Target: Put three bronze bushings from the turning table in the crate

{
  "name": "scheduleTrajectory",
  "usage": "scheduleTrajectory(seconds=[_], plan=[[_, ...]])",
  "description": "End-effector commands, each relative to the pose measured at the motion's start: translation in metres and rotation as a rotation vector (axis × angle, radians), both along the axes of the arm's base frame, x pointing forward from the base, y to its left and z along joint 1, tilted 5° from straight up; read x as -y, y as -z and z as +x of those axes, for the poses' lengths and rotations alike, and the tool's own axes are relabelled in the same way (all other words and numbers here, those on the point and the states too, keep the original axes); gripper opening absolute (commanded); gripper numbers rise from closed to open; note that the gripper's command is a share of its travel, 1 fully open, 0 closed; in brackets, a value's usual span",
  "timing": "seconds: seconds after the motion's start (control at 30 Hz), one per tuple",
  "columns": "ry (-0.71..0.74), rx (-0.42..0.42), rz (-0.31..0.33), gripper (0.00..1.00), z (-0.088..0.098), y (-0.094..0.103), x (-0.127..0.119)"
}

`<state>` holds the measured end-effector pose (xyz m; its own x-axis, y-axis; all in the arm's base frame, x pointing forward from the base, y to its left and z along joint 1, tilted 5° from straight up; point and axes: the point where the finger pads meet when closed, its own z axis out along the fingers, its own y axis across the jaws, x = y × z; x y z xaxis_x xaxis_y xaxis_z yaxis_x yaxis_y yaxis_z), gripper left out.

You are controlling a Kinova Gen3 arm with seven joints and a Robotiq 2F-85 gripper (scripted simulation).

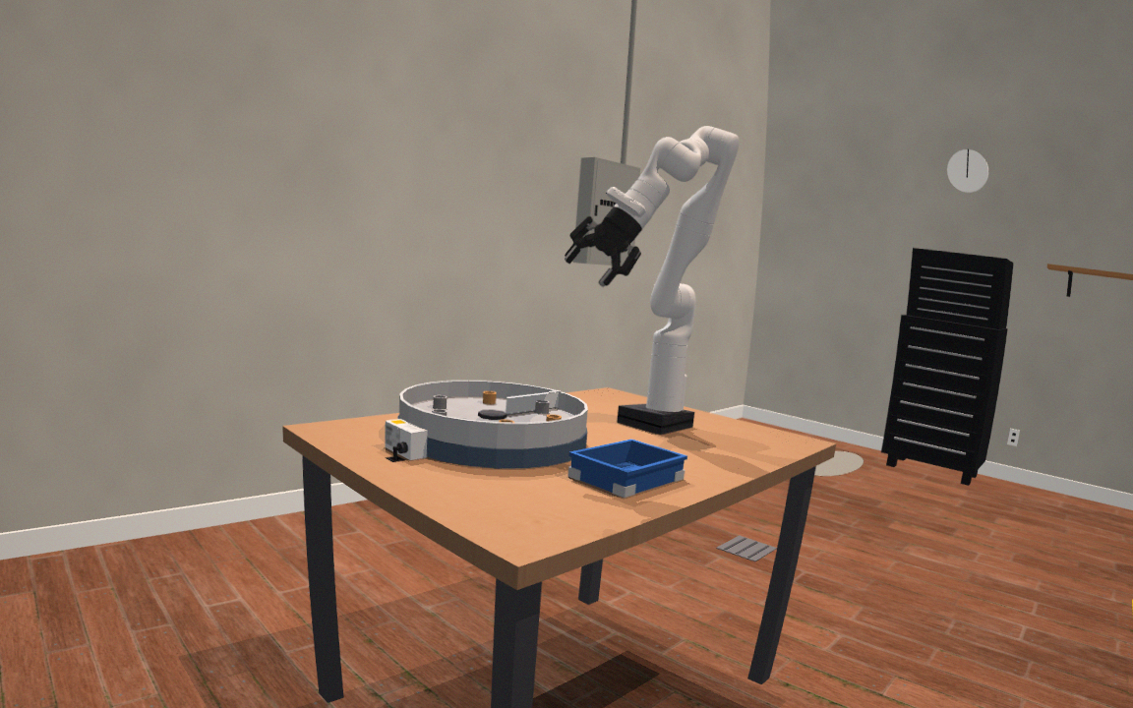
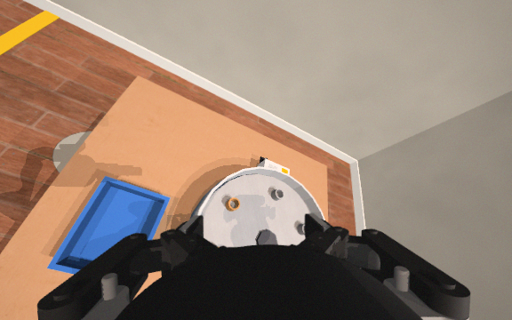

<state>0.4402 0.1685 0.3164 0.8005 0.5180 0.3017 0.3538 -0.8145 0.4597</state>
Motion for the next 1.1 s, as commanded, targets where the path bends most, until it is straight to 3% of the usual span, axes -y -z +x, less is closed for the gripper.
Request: scheduleTrajectory(seconds=[0.0,0.3,0.47,0.87,1.03,1.07], plan=[[0.035,-0.047,0.004,1.00,0.0155,-0.0057,0.0220],[0.035,-0.047,0.004,1.00,0.0155,-0.0057,0.0220],[0.053,-0.288,0.100,1.00,0.0144,-0.0063,0.0197],[0.053,-0.288,0.100,1.00,0.0144,-0.0063,0.0197],[0.070,-0.528,0.195,1.00,0.0134,-0.0076,0.0178],[0.070,-0.528,0.195,1.00,0.0134,-0.0076,0.0178]])
